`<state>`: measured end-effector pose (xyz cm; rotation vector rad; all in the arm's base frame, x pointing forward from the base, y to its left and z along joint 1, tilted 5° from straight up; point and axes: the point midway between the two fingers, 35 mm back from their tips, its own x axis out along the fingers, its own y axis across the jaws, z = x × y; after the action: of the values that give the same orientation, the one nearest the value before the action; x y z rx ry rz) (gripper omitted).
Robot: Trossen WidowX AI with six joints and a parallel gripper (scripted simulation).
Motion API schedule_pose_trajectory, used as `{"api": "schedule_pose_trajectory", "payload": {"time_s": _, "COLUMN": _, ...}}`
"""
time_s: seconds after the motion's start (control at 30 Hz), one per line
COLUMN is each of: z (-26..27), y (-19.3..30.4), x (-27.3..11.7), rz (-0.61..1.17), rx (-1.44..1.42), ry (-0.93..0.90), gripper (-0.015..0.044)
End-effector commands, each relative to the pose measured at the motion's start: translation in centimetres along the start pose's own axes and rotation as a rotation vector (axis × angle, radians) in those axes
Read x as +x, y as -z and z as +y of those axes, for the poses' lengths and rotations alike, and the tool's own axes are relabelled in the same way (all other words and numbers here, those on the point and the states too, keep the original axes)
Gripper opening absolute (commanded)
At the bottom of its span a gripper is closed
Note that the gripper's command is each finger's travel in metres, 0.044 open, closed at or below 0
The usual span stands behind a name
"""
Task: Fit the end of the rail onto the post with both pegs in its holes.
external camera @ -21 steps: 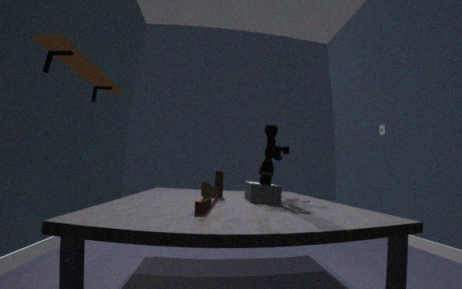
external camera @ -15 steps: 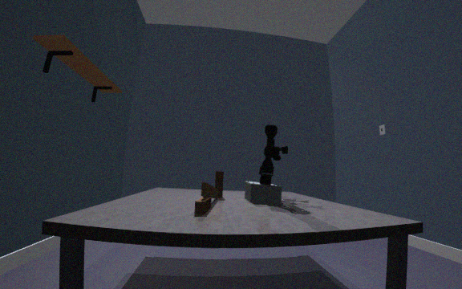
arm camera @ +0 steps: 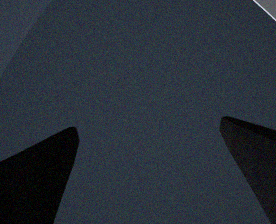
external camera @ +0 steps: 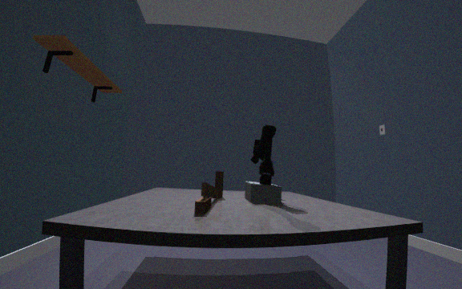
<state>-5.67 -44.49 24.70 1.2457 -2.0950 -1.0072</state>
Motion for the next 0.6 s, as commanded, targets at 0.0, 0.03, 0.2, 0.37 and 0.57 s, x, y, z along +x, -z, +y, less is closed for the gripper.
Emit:
{"api": "schedule_pose_trajectory", "payload": {"time_s": 0.0, "z": -4.1, "y": 3.0, "x": -1.3, "rz": 0.075, "rx": -0.265, "ry": 0.133, "gripper": 0.044}}
{"api": "schedule_pose_trajectory", "payload": {"time_s": 0.03, "z": -4.8, "y": 3.5, "x": -1.6, "rz": 0.092, "rx": -0.316, "ry": 0.154, "gripper": 0.044}}
{"api": "schedule_pose_trajectory", "payload": {"time_s": 0.2, "z": -8.2, "y": 5.7, "x": -3.4, "rz": 0.183, "rx": -0.553, "ry": 0.247, "gripper": 0.044}}
{"api": "schedule_pose_trajectory", "payload": {"time_s": 0.37, "z": -12.6, "y": 8.5, "x": -6.5, "rz": 0.339, "rx": -0.856, "ry": 0.349, "gripper": 0.044}}
{"api": "schedule_pose_trajectory", "payload": {"time_s": 0.57, "z": -19.6, "y": 12.2, "x": -13.7, "rz": 0.696, "rx": -1.364, "ry": 0.447, "gripper": 0.044}}
